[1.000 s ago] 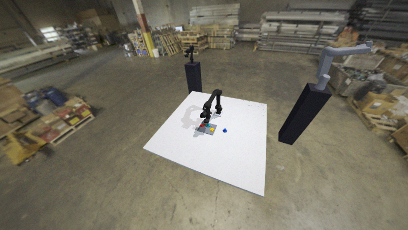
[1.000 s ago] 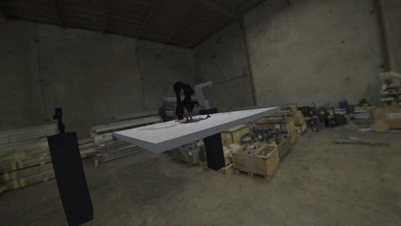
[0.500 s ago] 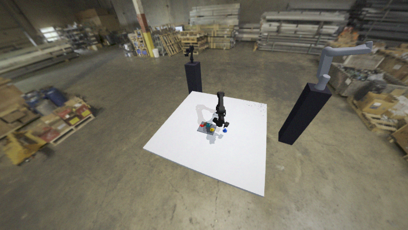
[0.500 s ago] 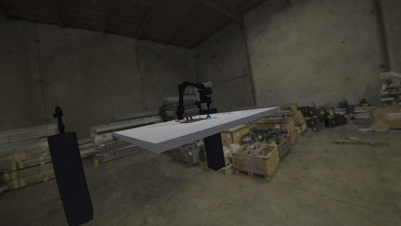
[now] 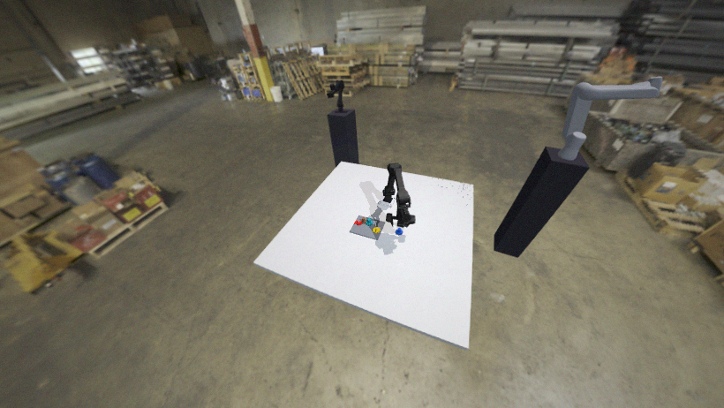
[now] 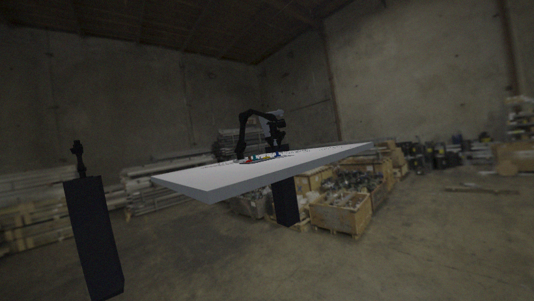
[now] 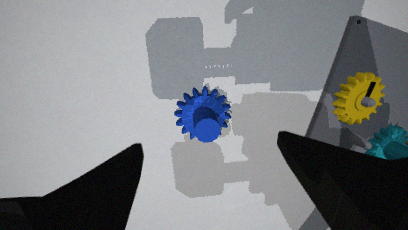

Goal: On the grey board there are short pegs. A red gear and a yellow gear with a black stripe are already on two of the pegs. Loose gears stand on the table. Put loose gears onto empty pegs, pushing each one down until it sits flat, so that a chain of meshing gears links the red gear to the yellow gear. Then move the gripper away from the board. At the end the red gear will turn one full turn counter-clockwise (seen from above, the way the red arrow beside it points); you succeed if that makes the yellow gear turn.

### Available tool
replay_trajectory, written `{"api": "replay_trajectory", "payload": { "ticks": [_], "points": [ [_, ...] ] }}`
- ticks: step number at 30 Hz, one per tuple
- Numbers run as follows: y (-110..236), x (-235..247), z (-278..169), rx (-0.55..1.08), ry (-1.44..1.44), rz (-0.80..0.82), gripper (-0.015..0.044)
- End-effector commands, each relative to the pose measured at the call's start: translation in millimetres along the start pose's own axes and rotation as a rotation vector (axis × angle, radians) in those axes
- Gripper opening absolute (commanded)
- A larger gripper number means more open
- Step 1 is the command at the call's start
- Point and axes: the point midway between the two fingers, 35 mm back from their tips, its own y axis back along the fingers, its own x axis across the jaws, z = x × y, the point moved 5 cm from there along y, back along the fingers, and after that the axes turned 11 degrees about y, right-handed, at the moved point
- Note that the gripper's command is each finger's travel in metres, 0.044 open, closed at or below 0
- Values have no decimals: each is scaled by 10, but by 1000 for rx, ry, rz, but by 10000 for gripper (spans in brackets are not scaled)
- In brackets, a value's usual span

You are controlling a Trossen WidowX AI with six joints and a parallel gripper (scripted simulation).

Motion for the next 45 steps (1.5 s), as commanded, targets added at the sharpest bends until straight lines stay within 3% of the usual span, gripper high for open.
{"api": "replay_trajectory", "payload": {
  "ticks": [1,22,36,45],
  "points": [
    [-81,6,-5,2,7,0,440],
    [-353,7,-14,2,7,0,440],
    [-353,7,-14,2,7,0,72],
    [-353,7,-14,2,7,0,12]
  ]
}}
